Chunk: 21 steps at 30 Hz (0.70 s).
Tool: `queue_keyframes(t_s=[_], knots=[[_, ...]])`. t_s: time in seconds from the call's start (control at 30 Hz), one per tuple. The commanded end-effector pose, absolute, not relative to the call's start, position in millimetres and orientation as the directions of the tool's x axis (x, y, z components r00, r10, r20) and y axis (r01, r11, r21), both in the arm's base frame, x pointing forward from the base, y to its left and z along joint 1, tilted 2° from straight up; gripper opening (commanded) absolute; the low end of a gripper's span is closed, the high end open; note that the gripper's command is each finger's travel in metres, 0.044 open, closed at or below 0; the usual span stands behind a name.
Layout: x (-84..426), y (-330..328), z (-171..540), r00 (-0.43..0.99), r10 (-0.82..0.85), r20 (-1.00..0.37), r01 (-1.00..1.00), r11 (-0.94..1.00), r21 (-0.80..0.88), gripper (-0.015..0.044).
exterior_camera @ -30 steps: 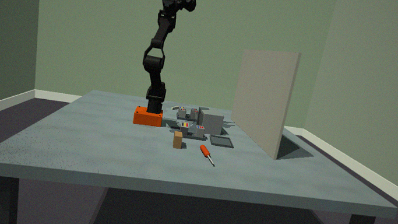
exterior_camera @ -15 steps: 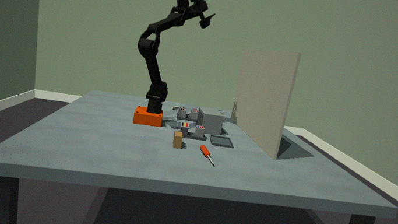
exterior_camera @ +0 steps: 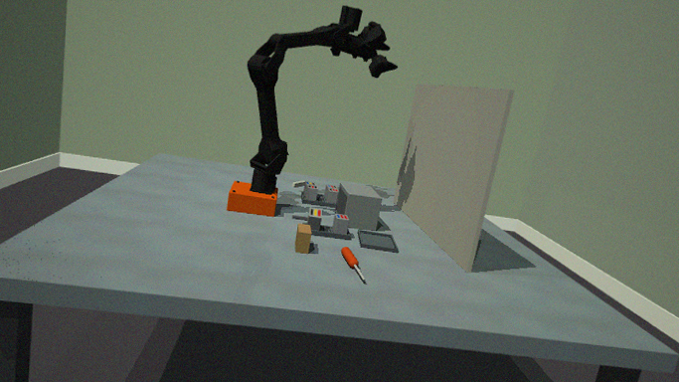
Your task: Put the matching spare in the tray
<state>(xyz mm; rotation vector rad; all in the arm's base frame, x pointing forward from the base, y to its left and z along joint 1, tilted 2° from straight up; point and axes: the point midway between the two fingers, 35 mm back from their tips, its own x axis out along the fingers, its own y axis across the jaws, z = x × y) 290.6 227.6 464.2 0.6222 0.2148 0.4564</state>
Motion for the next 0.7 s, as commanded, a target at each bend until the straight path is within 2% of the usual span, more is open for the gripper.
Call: queue_keyframes(t_s=[0.0, 0.17, 0.37, 0.53, 0.67], knots=[[337.9, 213.8, 404.9, 0.875, 0.371, -0.312, -0.22, 0.877, 0.426, 0.044], [374.5, 179.9, 342.0, 0.79, 0.231, -0.569, -0.128, 0.968, 0.215, 0.044], [391.4, 127.3, 270.8, 0.56, 0.076, -0.825, -0.105, 0.994, 0.02, 0.044], [384.0, 83.5, 224.4, 0.294, -0.005, -0.956, -0.134, 0.99, -0.046, 0.044], [370.2, 52.9, 198.9, 0.074, -0.027, -0.997, -0.16, 0.986, -0.038, 0.044]])
